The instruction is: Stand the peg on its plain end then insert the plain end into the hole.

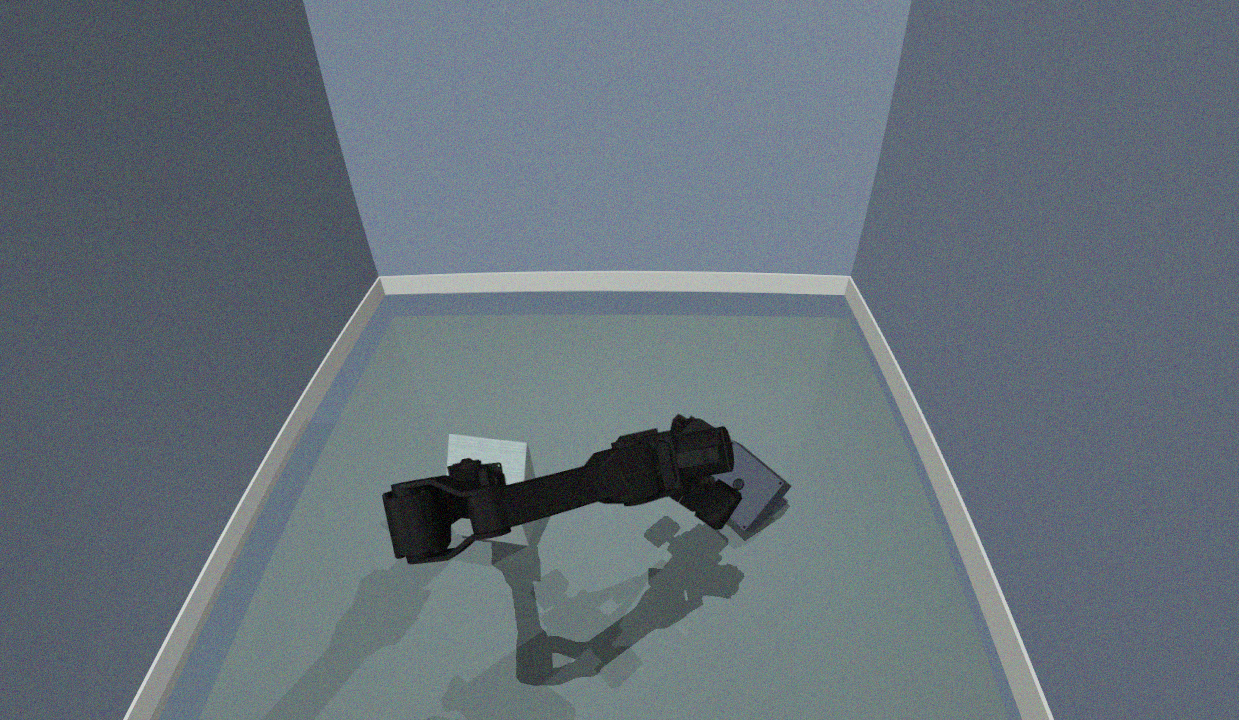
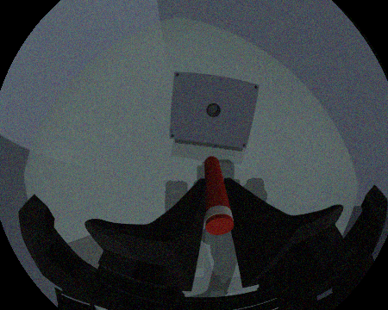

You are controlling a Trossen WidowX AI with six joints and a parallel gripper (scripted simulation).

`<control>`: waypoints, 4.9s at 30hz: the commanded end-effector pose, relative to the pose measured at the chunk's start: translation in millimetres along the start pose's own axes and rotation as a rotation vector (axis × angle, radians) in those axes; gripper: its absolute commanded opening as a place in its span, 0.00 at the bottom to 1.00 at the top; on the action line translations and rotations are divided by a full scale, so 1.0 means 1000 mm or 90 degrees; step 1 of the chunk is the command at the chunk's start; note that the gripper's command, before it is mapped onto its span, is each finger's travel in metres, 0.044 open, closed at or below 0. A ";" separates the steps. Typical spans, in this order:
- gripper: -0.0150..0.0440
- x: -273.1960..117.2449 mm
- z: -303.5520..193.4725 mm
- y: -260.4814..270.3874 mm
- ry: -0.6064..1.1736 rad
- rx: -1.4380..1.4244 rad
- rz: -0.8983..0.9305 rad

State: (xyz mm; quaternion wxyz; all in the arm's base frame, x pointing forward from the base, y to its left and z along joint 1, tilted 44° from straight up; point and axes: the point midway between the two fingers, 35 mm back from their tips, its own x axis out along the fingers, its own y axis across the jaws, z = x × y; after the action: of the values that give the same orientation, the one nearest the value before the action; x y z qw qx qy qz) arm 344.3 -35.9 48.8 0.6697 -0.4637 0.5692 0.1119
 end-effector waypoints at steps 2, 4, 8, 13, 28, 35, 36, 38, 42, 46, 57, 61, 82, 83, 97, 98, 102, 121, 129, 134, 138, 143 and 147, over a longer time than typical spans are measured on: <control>0.25 0.001 0.010 -0.001 -0.028 -0.025 -0.005; 0.25 0.002 0.014 -0.002 -0.040 -0.036 -0.009; 0.25 0.004 0.015 -0.002 -0.041 -0.037 -0.009; 0.25 0.010 0.018 -0.003 -0.045 -0.040 -0.010; 0.25 0.030 0.027 -0.005 -0.058 -0.052 -0.015; 0.25 0.039 0.030 -0.006 -0.064 -0.057 -0.017; 0.25 0.040 0.031 -0.006 -0.065 -0.058 -0.018; 0.25 0.043 0.032 -0.006 -0.067 -0.060 -0.018; 0.25 0.049 0.033 -0.006 -0.070 -0.063 -0.020; 0.25 0.052 0.034 -0.006 -0.072 -0.065 -0.021; 0.25 0.061 0.036 -0.006 -0.076 -0.061 -0.023; 0.25 0.066 0.036 -0.007 -0.076 -0.061 -0.023; 0.25 0.078 0.036 -0.005 -0.072 -0.060 -0.022; 0.25 0.078 0.036 -0.005 -0.072 -0.060 -0.022; 0.25 0.078 0.038 -0.006 -0.072 -0.060 -0.022; 0.25 0.078 0.038 -0.007 -0.072 -0.060 -0.022; 0.25 0.078 0.038 -0.007 -0.072 -0.060 -0.022; 0.25 0.087 0.040 -0.009 -0.072 -0.060 -0.022; 0.25 0.092 0.041 -0.009 -0.072 -0.060 -0.022; 0.25 0.096 0.042 -0.009 -0.072 -0.060 -0.022; 0.25 0.098 0.042 -0.009 -0.072 -0.060 -0.022; 0.25 0.101 0.042 -0.009 -0.072 -0.060 -0.023; 0.25 0.104 0.043 -0.009 -0.072 -0.060 -0.023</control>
State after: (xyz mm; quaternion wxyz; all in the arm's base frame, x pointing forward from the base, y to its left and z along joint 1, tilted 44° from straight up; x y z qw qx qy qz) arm 409.8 -48.2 -39.6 0.6787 -0.4971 0.5190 0.1516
